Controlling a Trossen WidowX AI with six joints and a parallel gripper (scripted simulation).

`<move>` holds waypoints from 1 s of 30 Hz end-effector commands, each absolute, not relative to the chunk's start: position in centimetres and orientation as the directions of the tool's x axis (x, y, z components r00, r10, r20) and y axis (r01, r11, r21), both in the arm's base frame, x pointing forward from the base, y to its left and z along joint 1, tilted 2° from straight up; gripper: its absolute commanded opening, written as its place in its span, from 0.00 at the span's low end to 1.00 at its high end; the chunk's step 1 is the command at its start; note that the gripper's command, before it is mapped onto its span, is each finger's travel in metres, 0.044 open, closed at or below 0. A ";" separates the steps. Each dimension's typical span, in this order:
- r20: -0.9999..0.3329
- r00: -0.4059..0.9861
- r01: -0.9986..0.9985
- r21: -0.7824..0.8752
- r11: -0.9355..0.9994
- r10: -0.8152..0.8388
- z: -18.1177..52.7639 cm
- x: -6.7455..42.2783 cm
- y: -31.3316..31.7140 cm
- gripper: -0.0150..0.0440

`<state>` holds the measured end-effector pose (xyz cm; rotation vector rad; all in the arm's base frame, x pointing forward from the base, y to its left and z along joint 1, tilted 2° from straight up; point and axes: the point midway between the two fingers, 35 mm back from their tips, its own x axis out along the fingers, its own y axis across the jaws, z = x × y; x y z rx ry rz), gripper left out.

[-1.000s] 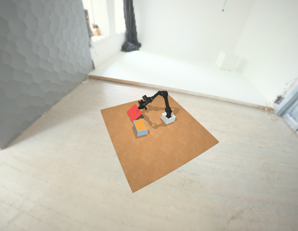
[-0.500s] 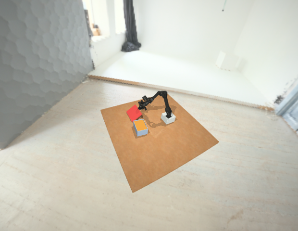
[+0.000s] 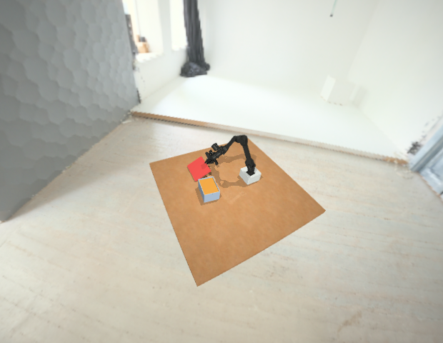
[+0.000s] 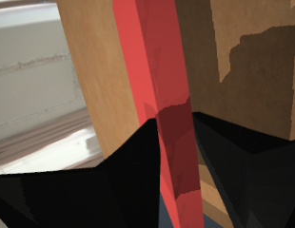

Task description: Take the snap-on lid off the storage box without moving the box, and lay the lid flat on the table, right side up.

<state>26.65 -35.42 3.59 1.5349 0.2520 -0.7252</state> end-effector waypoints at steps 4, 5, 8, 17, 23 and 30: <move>-0.600 0.759 0.583 0.799 -0.144 -0.255 1.9 26.6 -35.0 0.25; -0.600 0.759 0.583 0.799 -0.144 -0.255 1.8 26.6 -35.0 0.25; -0.600 0.759 0.583 0.799 -0.144 -0.255 1.5 26.6 -35.0 0.25; -0.600 0.759 0.583 0.799 -0.144 -0.255 0.8 26.6 -35.1 0.25; -0.599 0.759 0.583 0.800 -0.144 -0.256 1.9 26.7 -35.5 0.39; -0.599 0.759 0.583 0.800 -0.144 -0.256 1.9 26.7 -35.5 0.70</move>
